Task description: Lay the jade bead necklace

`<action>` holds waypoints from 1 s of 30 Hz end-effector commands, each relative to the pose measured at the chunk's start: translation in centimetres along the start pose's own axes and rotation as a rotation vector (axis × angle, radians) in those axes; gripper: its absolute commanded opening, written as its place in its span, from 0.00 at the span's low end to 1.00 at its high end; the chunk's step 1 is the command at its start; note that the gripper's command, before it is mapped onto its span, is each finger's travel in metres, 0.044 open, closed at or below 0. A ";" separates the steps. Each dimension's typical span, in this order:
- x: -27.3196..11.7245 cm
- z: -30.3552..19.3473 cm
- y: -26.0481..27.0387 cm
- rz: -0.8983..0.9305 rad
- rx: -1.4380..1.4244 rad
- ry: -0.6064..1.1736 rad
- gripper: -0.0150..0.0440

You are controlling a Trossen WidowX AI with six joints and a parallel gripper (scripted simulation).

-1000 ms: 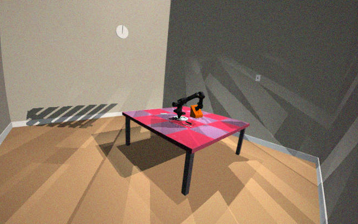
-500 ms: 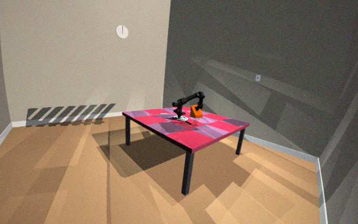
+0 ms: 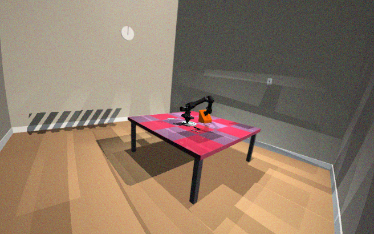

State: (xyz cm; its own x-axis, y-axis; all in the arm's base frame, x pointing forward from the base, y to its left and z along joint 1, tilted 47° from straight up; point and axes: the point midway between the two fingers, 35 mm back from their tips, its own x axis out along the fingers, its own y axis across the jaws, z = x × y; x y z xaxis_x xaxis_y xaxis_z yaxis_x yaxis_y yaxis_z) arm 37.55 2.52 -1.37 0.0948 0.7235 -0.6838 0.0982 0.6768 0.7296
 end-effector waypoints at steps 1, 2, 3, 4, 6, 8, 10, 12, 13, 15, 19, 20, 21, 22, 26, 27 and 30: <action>-0.1 0.5 0.8 0.003 -0.005 -0.004 0.25; -0.1 0.6 0.9 0.003 -0.005 -0.004 0.25; -0.1 0.6 0.9 0.003 -0.005 -0.004 0.25; -0.1 0.6 0.9 0.003 -0.005 -0.004 0.25; -0.1 0.6 0.9 0.003 -0.005 -0.004 0.25; 0.0 0.6 0.9 0.003 -0.005 -0.004 0.25; 0.3 0.5 0.9 0.004 -0.005 -0.004 0.25; 0.5 0.5 0.9 0.004 -0.005 -0.004 0.25; 0.6 0.5 0.9 0.004 -0.005 -0.004 0.25; 0.3 0.6 0.8 0.000 -0.009 -0.006 0.34; 0.3 0.6 0.8 0.000 -0.009 -0.006 0.52; 0.3 0.6 0.8 0.000 -0.009 -0.006 0.57; 0.3 0.6 0.8 0.000 -0.009 -0.006 0.61; 0.3 0.6 0.8 0.000 -0.009 -0.006 0.65; 0.2 0.6 0.8 0.000 -0.008 -0.005 0.83; 0.1 0.6 0.9 0.002 -0.007 -0.005 0.88; 0.2 0.5 0.9 0.001 -0.005 -0.001 1.00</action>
State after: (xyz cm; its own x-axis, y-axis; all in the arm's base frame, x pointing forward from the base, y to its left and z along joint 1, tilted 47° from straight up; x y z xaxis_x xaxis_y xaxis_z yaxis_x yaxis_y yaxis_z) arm 38.12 3.18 -0.89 0.0954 0.7237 -0.6835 0.0941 0.6770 0.7300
